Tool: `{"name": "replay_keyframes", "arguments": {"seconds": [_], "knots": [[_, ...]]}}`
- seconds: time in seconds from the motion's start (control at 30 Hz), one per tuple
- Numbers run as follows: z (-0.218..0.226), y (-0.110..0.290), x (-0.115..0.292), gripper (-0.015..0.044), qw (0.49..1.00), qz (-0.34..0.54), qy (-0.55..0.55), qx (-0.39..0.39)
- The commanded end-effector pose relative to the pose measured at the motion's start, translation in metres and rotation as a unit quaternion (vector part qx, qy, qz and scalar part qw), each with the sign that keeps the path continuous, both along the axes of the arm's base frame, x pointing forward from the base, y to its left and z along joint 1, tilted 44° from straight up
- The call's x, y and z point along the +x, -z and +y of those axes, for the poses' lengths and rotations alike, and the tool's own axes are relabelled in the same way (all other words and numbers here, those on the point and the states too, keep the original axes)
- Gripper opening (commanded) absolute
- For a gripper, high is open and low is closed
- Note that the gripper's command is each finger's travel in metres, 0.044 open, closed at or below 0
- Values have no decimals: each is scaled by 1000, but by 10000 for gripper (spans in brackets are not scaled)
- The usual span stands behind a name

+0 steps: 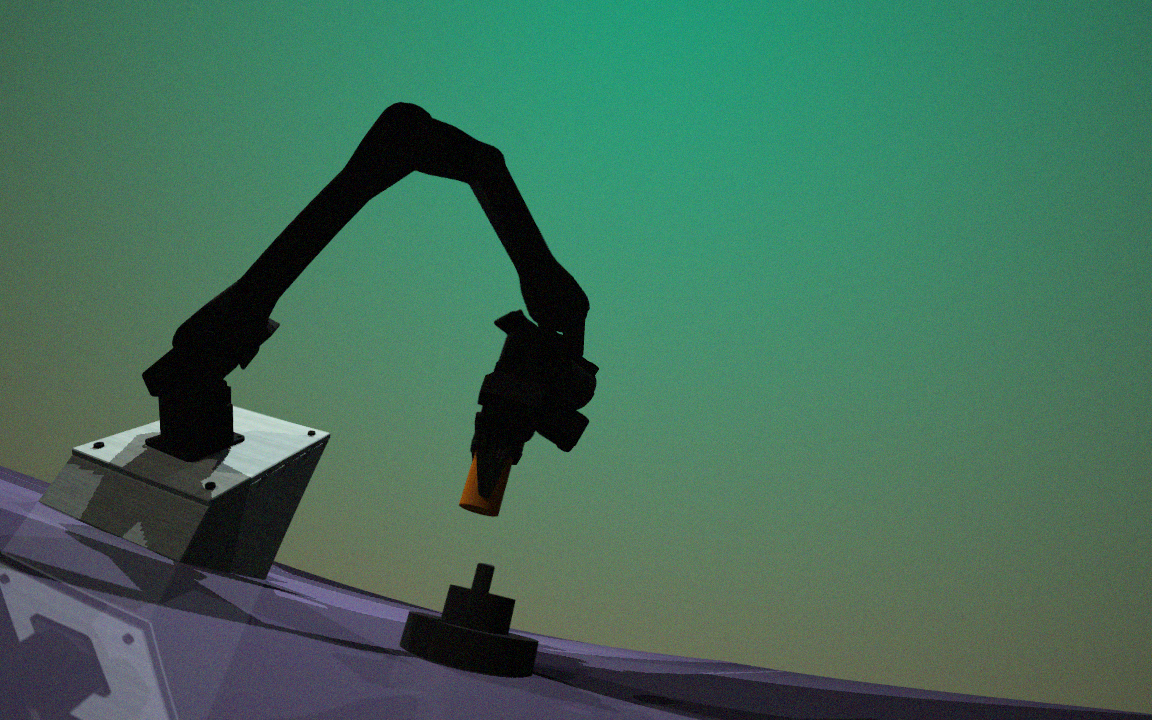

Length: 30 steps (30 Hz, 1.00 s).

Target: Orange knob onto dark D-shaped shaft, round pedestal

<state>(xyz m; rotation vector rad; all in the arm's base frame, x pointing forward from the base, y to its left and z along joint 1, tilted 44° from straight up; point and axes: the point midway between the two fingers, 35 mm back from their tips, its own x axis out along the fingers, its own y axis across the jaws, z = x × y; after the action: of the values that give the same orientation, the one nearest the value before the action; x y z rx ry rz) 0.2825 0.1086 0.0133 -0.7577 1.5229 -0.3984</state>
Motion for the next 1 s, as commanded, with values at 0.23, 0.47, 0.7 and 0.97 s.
{"name": "replay_keyframes", "arguments": {"seconds": [0.23, 0.47, 0.7, 0.97], "knots": [[-27, -18, 18, 0, 1000, -7, -4, 3], [-45, -27, 27, 0, 1000, -7, -4, 1], [-63, -37, 34, 0, 1000, -8, -3, -3], [-86, -48, 40, 0, 1000, -9, -2, -8]]}}
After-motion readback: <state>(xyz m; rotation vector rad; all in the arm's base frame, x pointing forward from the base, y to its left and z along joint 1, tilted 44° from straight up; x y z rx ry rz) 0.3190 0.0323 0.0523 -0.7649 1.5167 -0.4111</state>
